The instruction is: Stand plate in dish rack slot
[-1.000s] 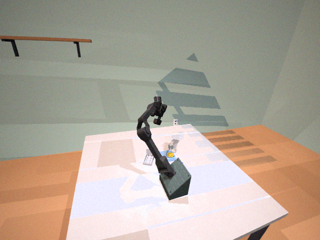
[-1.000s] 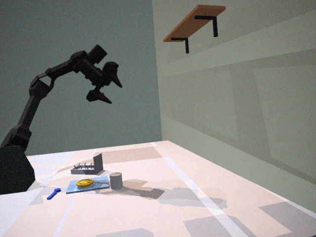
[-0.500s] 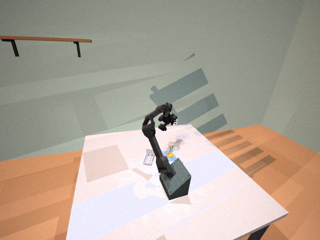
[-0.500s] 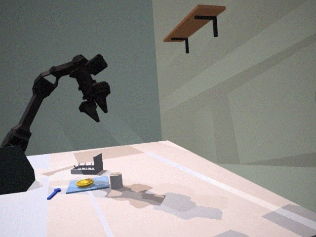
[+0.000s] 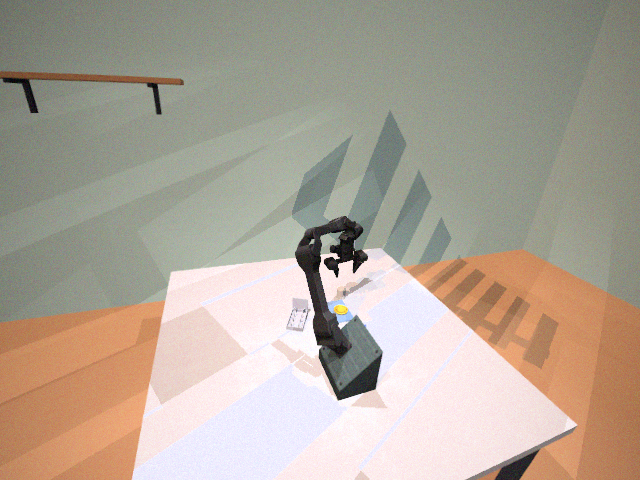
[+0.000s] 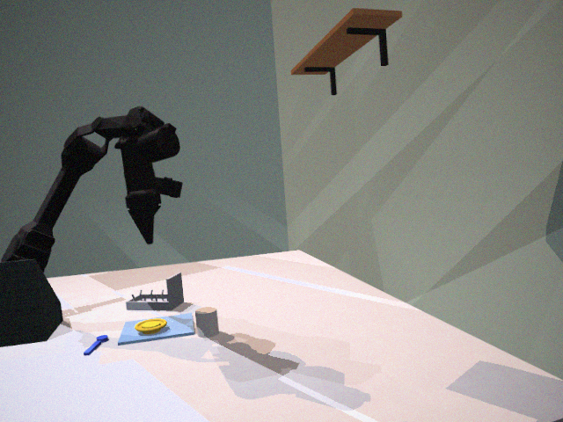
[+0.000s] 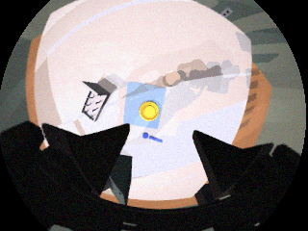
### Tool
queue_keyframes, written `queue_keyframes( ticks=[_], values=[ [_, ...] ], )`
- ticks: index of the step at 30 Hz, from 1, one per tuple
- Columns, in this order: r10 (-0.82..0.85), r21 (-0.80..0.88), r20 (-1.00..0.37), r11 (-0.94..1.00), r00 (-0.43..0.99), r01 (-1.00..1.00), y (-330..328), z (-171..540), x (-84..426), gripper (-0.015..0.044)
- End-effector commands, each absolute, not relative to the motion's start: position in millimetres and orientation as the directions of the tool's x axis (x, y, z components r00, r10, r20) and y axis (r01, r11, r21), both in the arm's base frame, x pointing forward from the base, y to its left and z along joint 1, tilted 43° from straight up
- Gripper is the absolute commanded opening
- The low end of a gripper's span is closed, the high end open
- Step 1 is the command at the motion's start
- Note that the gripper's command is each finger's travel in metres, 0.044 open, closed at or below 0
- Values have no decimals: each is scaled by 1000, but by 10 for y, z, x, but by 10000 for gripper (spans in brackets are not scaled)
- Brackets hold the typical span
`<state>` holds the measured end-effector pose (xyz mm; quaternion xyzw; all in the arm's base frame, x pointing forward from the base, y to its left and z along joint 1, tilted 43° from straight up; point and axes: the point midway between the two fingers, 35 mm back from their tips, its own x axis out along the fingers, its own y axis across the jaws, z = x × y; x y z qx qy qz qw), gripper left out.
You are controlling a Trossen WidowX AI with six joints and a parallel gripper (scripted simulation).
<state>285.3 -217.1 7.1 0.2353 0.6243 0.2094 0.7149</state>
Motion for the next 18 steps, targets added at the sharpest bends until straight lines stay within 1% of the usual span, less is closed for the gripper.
queue_keyframes(
  ticks=[1,6,13,18],
  values=[
    [648,653,-757,754,86,68,-2097,-18,2722,400],
    [658,663,-749,744,77,82,-2065,-53,2705,400],
    [661,665,-747,742,79,80,-1357,-758,2840,400],
    [662,667,-745,741,79,80,-1262,-815,2820,400]
  ],
)
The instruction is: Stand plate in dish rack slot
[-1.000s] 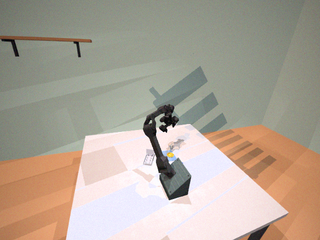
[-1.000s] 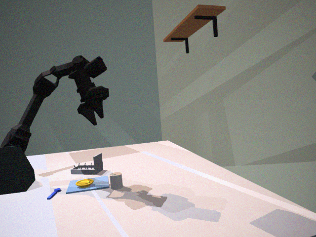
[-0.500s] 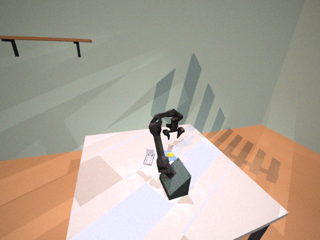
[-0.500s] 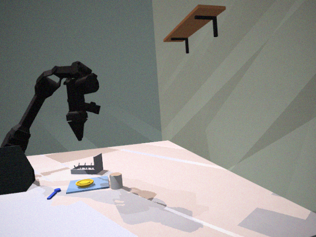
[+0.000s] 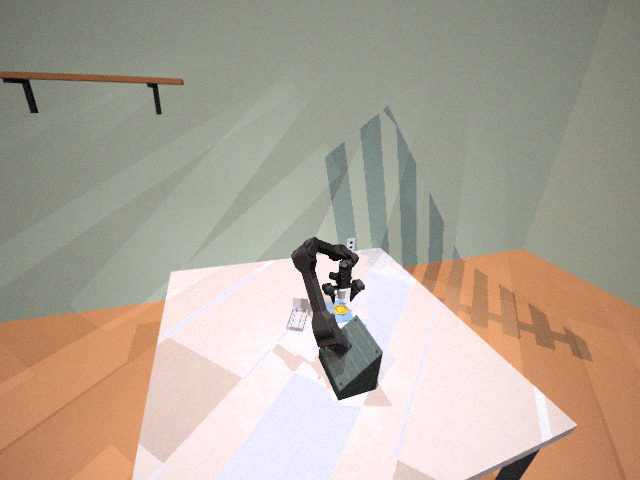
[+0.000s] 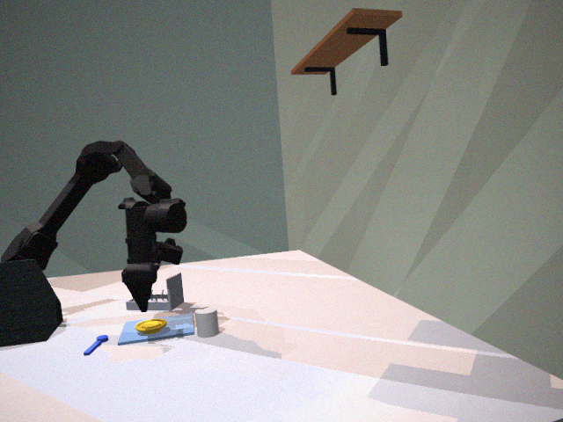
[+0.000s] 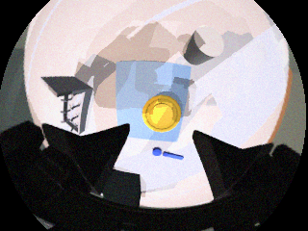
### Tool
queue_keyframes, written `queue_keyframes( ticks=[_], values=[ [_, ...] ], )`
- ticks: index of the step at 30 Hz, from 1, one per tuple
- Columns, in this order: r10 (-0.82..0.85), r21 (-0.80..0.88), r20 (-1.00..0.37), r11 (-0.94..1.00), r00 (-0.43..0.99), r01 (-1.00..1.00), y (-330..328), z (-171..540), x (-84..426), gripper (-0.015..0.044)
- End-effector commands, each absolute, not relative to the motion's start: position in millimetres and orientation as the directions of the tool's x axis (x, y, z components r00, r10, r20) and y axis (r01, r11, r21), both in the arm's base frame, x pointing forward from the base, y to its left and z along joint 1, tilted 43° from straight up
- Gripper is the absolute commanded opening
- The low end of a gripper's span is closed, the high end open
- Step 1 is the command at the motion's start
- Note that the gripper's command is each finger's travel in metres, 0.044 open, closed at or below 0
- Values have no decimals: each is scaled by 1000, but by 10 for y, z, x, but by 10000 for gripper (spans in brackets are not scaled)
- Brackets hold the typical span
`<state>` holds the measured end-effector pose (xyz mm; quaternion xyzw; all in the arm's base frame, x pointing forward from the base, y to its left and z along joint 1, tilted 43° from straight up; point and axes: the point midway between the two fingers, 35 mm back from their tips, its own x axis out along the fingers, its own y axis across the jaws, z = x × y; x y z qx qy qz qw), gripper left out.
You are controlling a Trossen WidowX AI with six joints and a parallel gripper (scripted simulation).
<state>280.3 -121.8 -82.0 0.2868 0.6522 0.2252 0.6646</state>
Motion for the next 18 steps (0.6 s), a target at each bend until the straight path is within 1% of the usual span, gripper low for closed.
queue_keyframes(
  ticks=[1,18],
  values=[
    [662,667,-745,741,79,80,-1262,-815,2820,400],
    [662,667,-745,741,80,80,-1115,-980,2850,400]
  ],
)
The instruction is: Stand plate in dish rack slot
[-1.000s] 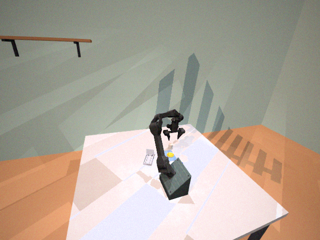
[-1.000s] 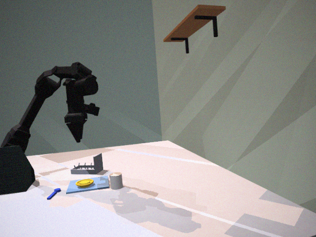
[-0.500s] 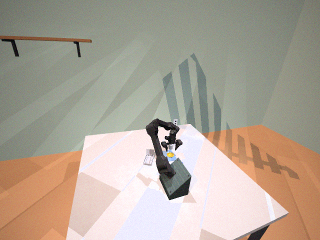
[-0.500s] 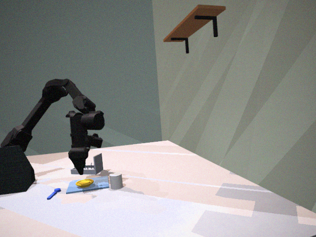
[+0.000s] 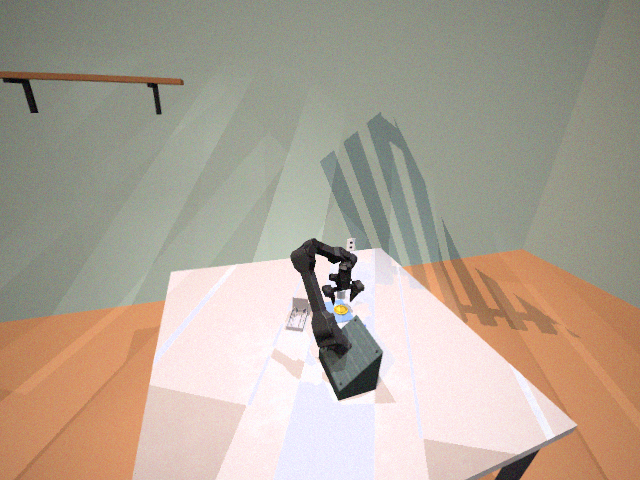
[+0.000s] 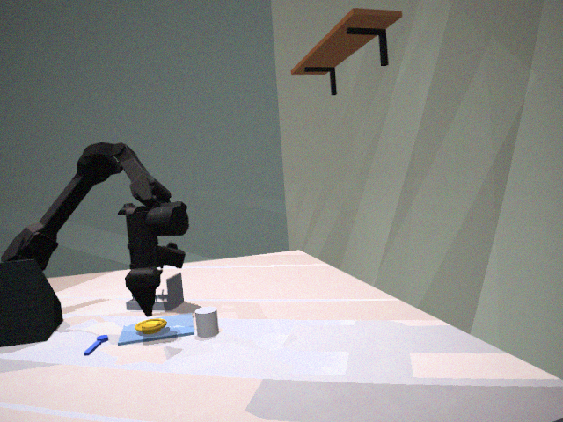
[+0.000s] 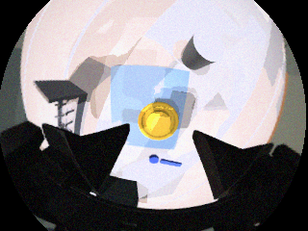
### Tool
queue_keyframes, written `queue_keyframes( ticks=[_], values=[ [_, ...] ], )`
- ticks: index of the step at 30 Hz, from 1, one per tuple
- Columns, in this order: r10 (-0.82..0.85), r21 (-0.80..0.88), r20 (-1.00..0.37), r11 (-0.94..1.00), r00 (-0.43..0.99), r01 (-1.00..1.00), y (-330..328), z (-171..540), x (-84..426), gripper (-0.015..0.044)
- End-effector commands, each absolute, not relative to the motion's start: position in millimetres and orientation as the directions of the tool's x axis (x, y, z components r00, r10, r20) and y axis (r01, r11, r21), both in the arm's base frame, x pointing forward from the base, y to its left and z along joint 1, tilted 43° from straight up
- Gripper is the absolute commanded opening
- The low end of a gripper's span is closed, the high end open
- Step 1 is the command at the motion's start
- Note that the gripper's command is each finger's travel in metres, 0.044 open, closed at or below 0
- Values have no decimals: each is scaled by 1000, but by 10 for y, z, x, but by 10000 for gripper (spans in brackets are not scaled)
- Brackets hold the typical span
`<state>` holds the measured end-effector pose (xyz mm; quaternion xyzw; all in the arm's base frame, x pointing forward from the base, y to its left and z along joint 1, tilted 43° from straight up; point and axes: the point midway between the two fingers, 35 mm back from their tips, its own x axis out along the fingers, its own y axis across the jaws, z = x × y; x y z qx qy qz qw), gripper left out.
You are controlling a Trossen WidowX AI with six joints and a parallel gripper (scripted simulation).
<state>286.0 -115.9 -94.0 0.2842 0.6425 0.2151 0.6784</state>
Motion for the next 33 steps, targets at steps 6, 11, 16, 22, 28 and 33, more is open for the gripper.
queue_keyframes(
  ticks=[6,11,16,22,28,33],
  values=[
    [662,667,-745,741,80,80,-1047,-1051,2858,400],
    [663,667,-745,741,80,80,-988,-1107,2863,400],
    [663,668,-744,740,80,80,-929,-1162,2866,400],
    [664,669,-743,739,80,79,-856,-1225,2866,400],
    [664,669,-743,739,80,79,-838,-1240,2866,363],
    [664,669,-743,739,80,79,-838,-1240,2866,363]
  ],
)
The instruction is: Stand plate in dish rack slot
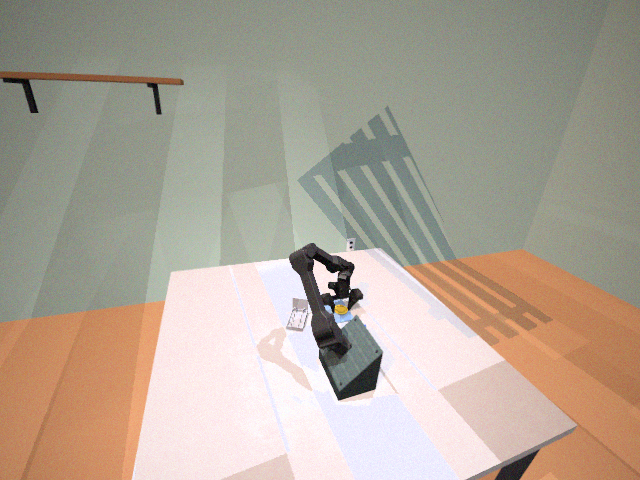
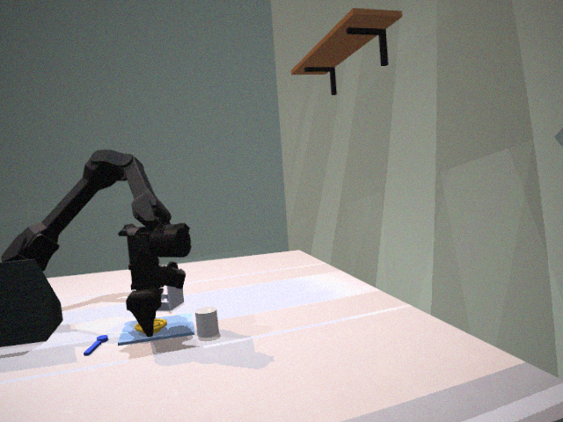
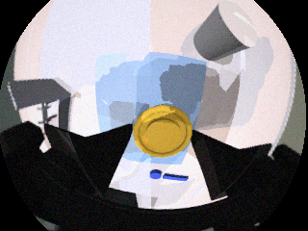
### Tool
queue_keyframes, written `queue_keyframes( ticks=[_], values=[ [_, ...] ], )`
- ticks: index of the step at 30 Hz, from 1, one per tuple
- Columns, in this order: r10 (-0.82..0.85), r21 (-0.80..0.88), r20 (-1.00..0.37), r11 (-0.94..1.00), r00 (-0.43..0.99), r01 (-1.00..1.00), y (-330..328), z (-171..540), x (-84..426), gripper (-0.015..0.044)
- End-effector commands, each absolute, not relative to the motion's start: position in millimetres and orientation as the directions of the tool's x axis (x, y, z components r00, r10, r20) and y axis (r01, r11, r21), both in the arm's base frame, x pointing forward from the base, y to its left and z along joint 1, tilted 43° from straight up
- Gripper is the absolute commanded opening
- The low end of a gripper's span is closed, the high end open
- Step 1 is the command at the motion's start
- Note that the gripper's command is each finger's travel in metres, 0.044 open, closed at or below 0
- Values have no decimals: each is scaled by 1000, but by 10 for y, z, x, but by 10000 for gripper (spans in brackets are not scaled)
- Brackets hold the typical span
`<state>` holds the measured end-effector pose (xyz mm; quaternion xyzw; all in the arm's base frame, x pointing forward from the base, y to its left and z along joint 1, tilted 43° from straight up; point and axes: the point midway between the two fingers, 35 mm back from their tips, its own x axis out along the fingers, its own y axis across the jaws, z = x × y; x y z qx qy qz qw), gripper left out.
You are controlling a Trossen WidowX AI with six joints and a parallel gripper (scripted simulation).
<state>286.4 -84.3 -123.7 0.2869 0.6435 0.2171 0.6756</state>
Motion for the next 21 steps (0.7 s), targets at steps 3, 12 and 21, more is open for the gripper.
queue_keyframes(
  ticks=[3,12,21],
  values=[
    [664,669,-743,739,80,79,-838,-1240,2866,343],
    [664,669,-743,739,80,79,-838,-1240,2866,263],
    [658,663,-748,744,81,81,-1158,-975,2915,27]
  ],
)
